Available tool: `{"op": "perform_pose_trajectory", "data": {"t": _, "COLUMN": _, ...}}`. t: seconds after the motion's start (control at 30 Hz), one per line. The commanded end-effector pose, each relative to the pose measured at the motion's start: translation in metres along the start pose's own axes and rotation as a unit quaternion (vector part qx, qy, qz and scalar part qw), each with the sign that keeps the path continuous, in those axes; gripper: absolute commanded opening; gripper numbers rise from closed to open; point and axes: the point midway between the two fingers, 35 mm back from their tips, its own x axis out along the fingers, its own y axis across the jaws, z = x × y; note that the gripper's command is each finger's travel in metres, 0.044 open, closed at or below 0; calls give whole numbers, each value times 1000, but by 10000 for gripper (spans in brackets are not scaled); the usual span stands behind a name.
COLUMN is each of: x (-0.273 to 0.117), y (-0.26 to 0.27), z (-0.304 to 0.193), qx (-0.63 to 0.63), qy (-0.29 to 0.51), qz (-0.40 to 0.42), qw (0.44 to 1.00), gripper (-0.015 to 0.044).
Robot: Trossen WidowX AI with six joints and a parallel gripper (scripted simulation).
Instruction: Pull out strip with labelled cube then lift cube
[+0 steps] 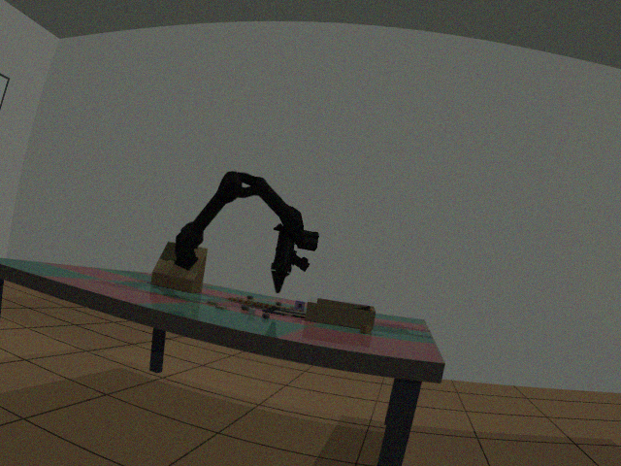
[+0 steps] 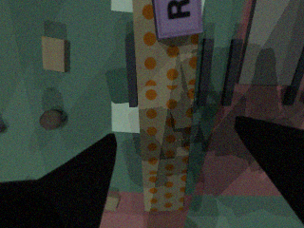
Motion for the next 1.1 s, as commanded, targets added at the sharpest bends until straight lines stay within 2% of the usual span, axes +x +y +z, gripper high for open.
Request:
{"op": "perform_pose_trajectory", "data": {"t": 0.0, "x": -3, "y": -3, "z": 16, "qx": 1, "qy": -4, "qz": -1, "qw": 1000, "gripper": 440}}
{"op": "perform_pose_trajectory", "data": {"t": 0.83, "x": -15, "y": -13, "z": 78, "qx": 3, "qy": -5, "qz": -1, "qw": 1000, "gripper": 440}}
{"op": "perform_pose_trajectory", "data": {"t": 1.07, "x": -6, "y": -13, "z": 79, "qx": 3, "qy": -5, "qz": -1, "qw": 1000, "gripper": 256}}
